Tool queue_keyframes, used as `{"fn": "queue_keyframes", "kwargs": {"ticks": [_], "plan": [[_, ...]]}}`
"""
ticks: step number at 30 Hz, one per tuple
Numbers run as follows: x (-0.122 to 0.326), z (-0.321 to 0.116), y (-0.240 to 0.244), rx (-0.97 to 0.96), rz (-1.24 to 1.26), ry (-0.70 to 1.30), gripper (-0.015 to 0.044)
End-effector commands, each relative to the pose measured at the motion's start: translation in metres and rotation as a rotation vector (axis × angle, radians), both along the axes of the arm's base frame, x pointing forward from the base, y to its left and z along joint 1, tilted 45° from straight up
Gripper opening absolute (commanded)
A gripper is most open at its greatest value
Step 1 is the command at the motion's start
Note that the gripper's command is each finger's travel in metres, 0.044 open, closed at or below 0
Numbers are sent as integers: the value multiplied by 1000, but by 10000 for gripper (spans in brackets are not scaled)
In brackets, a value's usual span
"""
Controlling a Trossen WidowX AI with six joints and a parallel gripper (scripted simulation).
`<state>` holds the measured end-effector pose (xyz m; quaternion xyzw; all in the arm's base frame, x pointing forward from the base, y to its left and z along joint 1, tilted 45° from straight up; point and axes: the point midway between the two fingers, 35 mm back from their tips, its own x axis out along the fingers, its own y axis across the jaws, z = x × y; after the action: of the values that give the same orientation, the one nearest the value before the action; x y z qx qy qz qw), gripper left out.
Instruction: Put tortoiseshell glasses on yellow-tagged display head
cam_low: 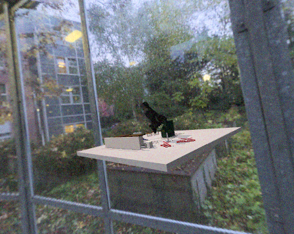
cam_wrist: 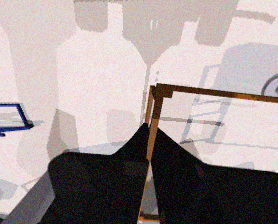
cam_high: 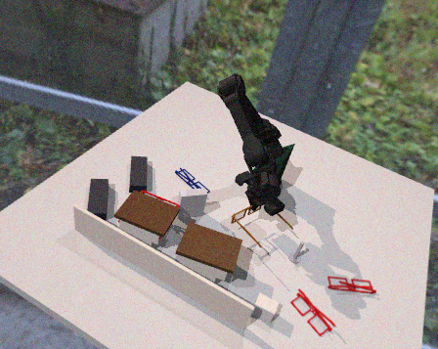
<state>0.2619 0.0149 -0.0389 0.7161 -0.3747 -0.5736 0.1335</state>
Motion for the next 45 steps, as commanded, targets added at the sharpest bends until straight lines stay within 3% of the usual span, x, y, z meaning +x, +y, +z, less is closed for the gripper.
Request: {"fn": "queue_keyframes", "kwargs": {"ticks": [1, 45], "plan": [[-1, -3, -4, -7, 4, 6, 0], [-1, -30, -34, -13, 3, 6, 0]]}}
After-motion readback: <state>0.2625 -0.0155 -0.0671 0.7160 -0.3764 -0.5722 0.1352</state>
